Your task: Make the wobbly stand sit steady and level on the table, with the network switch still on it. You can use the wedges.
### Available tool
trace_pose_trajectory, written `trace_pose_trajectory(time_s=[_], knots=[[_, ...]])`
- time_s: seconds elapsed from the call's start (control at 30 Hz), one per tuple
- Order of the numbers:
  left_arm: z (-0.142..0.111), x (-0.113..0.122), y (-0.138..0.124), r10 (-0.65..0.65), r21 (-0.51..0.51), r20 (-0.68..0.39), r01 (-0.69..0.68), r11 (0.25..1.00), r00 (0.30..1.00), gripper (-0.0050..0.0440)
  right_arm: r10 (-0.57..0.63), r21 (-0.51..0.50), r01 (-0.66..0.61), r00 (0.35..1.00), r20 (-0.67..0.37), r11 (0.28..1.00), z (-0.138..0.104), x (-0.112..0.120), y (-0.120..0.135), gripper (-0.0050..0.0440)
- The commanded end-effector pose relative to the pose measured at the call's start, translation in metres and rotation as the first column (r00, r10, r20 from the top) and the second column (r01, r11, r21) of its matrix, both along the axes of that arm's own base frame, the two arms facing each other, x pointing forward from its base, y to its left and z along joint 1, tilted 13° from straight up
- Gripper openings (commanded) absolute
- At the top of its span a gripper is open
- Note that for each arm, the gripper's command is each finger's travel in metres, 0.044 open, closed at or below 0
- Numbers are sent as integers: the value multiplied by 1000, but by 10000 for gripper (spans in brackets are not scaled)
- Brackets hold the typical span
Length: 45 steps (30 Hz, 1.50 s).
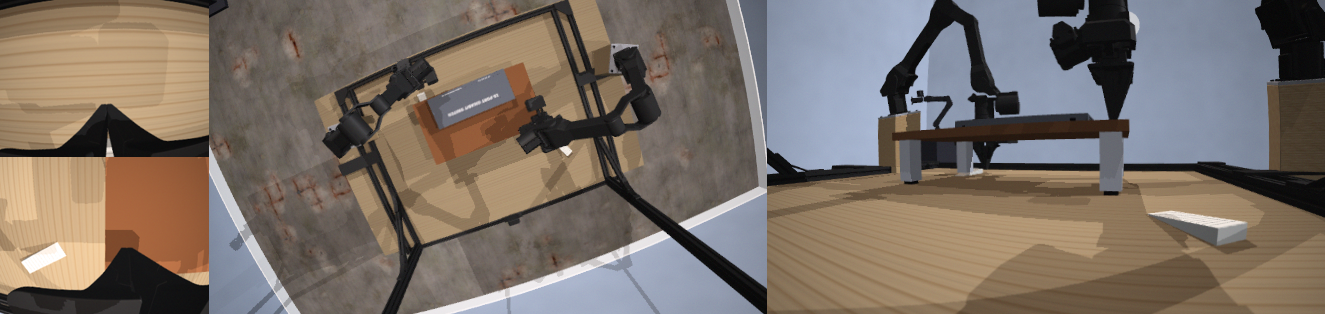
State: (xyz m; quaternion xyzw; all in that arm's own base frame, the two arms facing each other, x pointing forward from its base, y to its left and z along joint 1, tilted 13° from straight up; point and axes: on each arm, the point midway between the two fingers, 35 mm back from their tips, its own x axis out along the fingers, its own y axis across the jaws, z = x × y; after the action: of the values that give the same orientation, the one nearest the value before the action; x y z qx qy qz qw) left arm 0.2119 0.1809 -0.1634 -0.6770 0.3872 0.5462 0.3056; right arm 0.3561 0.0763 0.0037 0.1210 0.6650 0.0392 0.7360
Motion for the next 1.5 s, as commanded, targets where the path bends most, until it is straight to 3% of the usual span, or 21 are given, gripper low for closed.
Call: trace_pose_trajectory(time_s=[0.0, 0.1, 0.13, 0.67, 0.7, 0.77, 1.23, 1.27, 1.37, 1.47], knots=[[-3, -2, -2, -2, -8, -9, 2, 1000, 1000, 0, -4, -9, 3, 1000, -13, 1000, -9, -1, -1, 0], [-3, -2, -2, -2, -8, -9, 2, 1000, 1000, 0, -4, -9, 3, 1000, -13, 1000, -9, -1, -1, 0], [67, -7, 15, 0, -1, -1, 0, 1000, 1000, 0, -4, -9, 3, 1000, -13, 1000, -9, -1, -1, 0], [68, -7, 15, 0, -1, -1, 0, 1000, 1000, 0, -4, -9, 3, 1000, -13, 1000, -9, -1, -1, 0], [134, -14, 29, 1, -4, -2, -1, 1000, 1000, 0, 0, 0, 0, 1000, 0, 1000, 64, -7, -14, 0], [152, -17, 32, 1, -4, -2, -1, 1000, 1000, 0, 0, 0, 0, 1000, 0, 1000, 64, -7, -14, 0], [155, -17, 33, 1, -4, -2, -1, 1000, 1000, 0, 0, 0, 0, 1000, 0, 1000, 64, -7, -14, 0], [160, -13, 39, -42, 57, 37, 40, 998, 998, 440, -4, -5, 4, 1000, -2, 1000, 62, -7, -14, 0], [186, -3, 59, -186, 258, 120, 150, 954, 975, 440, -4, -5, 4, 1000, -2, 1000, 62, -7, -14, 0], [217, 6, 76, -324, 454, 146, 228, 861, 935, 440, -4, -5, 4, 1000, -2, 1000, 62, -7, -14, 0]])
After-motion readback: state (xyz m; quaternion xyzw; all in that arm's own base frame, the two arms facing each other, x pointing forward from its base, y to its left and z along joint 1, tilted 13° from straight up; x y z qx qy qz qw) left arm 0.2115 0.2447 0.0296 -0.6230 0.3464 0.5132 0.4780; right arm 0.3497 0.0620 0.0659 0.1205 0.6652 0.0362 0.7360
